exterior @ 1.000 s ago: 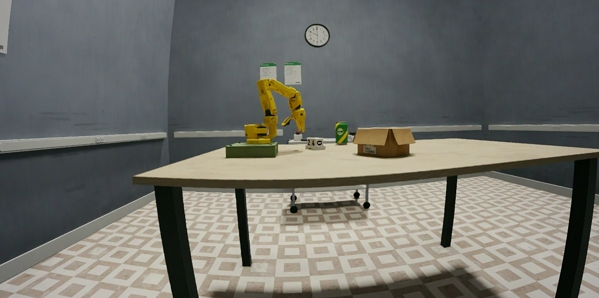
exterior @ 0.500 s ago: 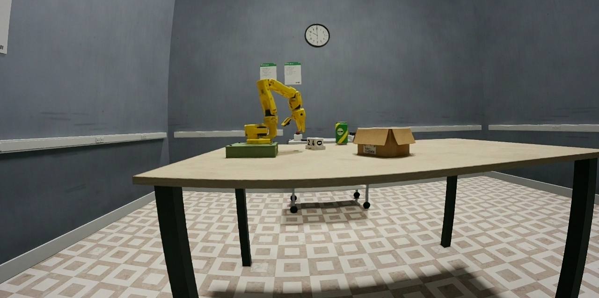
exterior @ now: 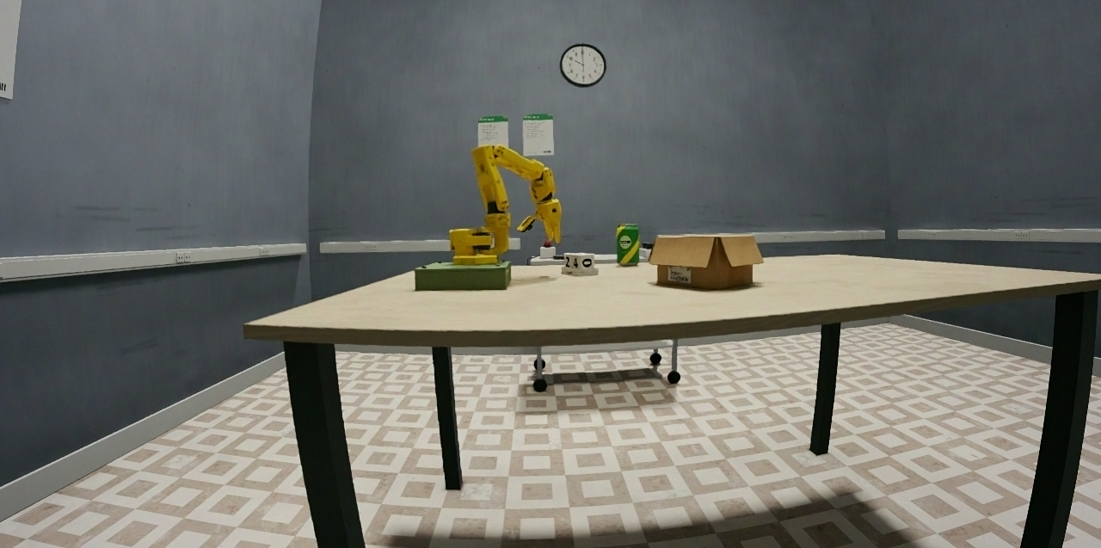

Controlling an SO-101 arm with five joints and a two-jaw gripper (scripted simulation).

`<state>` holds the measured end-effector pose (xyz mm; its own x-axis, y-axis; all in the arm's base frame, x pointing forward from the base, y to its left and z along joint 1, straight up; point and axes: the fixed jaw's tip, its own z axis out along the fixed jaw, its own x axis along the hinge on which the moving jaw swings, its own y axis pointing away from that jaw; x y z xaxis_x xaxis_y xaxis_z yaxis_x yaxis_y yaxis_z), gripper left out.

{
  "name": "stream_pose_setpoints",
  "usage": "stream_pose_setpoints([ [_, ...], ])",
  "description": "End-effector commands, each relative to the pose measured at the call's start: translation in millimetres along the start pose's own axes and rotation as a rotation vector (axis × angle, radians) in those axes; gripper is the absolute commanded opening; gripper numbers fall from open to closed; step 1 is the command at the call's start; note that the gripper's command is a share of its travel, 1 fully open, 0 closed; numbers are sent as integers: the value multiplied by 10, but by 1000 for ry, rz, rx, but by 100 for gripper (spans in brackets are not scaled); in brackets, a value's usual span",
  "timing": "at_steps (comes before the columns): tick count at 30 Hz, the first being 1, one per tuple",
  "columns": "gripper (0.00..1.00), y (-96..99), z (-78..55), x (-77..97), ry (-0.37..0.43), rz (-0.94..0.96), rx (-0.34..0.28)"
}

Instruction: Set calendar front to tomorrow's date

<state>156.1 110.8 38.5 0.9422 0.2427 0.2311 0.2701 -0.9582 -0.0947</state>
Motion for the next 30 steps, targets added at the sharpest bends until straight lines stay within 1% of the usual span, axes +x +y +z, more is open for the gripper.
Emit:
stream_pose_setpoints([
  [1,30,30,34,-29,-17,2,-8],
  [10,30,28,29,-24,-13,2,-7],
  [14,30,11,-24,19,23,2,8],
  [18,31,-25,-148,108,104,2,41],
  [22,32,-68,-330,212,214,2,86],
  [24,32,-68,-330,212,214,2,86],
  [30,34,-113,-607,323,370,2,149],
])
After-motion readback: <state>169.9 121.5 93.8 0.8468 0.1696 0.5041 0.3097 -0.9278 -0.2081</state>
